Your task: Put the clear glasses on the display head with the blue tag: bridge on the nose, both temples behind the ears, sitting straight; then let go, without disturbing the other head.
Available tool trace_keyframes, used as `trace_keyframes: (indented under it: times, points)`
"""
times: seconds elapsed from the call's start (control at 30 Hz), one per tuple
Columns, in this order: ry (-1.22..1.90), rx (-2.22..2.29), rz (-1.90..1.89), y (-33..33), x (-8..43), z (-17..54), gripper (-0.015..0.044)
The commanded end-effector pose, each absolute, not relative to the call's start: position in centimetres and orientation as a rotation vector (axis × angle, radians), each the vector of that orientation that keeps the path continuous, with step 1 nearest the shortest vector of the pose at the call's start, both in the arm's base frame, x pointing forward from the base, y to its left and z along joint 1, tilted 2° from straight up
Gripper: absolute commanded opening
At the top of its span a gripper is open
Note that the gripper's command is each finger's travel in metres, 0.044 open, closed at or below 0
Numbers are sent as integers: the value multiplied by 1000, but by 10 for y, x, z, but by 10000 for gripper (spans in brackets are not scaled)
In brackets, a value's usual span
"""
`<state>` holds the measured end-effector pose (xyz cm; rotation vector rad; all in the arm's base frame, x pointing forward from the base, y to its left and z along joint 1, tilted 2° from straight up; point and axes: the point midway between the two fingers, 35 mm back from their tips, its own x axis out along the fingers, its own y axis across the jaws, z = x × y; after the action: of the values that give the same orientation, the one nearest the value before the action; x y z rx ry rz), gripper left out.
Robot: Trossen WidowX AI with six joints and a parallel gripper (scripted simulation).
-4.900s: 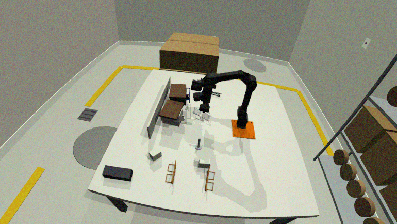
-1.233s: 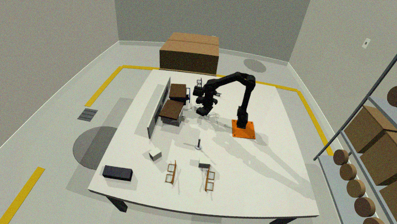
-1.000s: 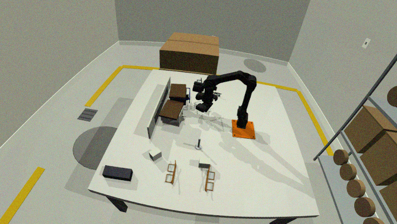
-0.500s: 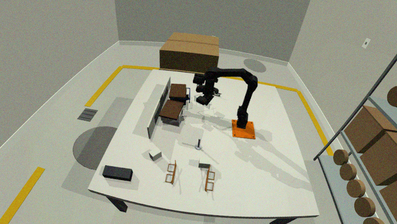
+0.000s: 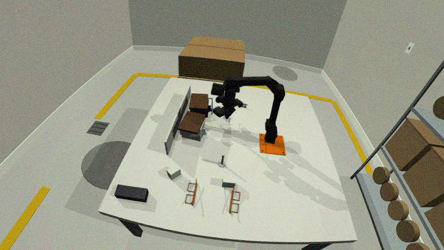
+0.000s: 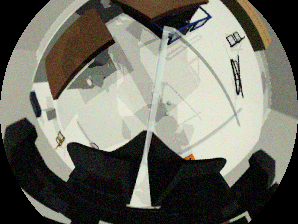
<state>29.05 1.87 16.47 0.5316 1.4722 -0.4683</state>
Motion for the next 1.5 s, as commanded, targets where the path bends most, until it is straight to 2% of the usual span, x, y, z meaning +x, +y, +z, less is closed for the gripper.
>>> trace_keyframes:
  times: [0.0, 0.77, 1.47]
  points:
    - [1458, 618, -551, 35, 299, 167, 0]
    - [1312, 1043, -951, 126, 324, 174, 0]
    - [1106, 1418, -1308, 221, 319, 173, 0]
